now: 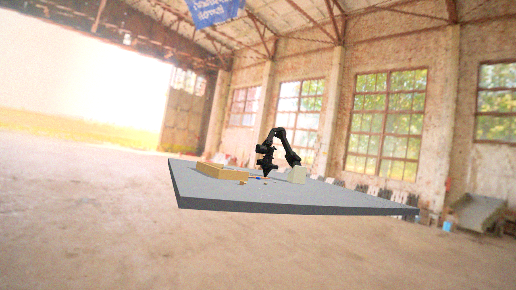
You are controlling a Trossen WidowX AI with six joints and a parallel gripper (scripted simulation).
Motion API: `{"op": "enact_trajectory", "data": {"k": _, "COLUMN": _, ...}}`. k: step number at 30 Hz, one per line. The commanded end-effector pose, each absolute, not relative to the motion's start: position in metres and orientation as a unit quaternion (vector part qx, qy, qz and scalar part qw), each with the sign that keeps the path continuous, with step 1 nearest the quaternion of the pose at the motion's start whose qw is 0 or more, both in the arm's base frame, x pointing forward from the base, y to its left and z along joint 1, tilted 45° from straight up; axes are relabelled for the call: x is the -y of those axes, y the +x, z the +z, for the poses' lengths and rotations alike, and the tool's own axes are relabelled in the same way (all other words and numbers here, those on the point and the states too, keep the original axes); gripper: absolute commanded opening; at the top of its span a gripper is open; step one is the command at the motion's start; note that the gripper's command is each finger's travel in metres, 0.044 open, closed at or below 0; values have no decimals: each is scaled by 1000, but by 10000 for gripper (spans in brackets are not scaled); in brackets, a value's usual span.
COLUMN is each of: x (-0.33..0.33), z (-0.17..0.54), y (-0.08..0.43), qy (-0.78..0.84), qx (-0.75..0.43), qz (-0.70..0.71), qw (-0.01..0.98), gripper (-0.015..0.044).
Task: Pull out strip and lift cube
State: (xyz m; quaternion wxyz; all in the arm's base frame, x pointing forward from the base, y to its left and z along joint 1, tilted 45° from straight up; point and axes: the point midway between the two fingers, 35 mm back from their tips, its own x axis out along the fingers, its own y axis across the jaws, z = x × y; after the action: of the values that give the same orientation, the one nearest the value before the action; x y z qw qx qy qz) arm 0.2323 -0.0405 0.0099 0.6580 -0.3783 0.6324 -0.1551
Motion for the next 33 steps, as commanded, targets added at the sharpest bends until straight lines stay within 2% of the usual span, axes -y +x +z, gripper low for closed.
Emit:
{"op": "enact_trajectory", "data": {"k": 1, "x": 39, "z": 11, "y": 232, "qy": -378, "qx": -633, "qz": -155, "qw": 657, "gripper": 0}}
{"op": "enact_trajectory", "data": {"k": 5, "x": 13, "z": 37, "y": 228, "qy": -382, "qx": -641, "qz": -154, "qw": 648, "gripper": 0}}
{"op": "enact_trajectory", "data": {"k": 10, "x": 11, "z": 39, "y": 228, "qy": -382, "qx": -641, "qz": -155, "qw": 647, "gripper": 0}}
{"op": "enact_trajectory", "data": {"k": 27, "x": -8, "z": 33, "y": 282, "qy": -415, "qx": -648, "qz": -121, "qw": 627, "gripper": 440}}
{"op": "enact_trajectory", "data": {"k": 33, "x": -15, "z": 32, "y": 299, "qy": -415, "qx": -648, "qz": -121, "qw": 628, "gripper": 440}}
